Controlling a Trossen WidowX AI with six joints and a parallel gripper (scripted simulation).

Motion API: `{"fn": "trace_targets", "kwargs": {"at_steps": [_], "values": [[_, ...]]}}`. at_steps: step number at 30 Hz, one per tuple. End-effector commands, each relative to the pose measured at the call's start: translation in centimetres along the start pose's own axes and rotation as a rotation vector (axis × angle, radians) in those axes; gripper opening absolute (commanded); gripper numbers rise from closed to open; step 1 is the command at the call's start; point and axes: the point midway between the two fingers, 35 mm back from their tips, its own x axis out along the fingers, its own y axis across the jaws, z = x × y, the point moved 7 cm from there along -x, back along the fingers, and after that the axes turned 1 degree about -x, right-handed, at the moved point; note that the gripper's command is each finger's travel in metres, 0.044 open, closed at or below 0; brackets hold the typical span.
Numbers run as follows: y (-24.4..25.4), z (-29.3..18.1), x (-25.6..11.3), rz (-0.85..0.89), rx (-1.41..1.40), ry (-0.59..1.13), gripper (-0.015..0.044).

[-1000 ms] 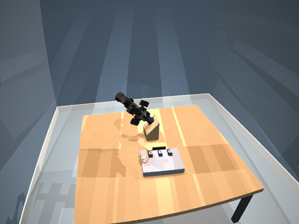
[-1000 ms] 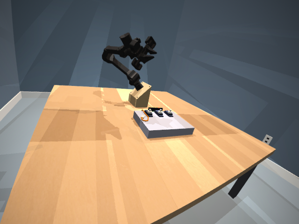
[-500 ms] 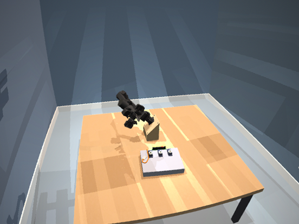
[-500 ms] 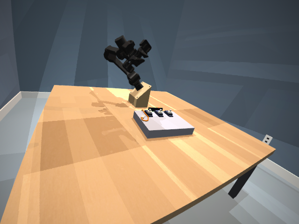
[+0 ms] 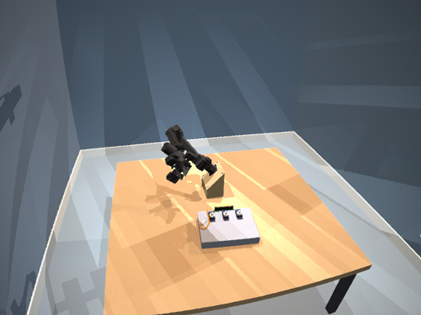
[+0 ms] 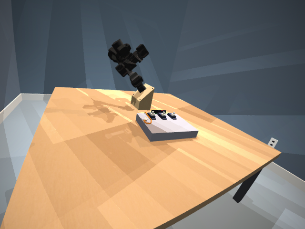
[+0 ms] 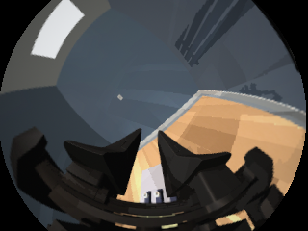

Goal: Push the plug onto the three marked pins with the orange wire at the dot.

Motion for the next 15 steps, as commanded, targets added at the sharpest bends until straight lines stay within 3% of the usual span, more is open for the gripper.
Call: {"fn": "trace_targets", "kwargs": {"at_steps": [1, 9, 15], "values": [[-1.0, 0.1, -0.2, -0.029, -0.029, -0.020, 0.0115], [-2.9, 0.7, -0.7, -0.103, -0.094, -0.060, 0.0115], [-3.2, 0.2, 0.4, -0.132, -0.200, 0.017, 0.0115]]}}
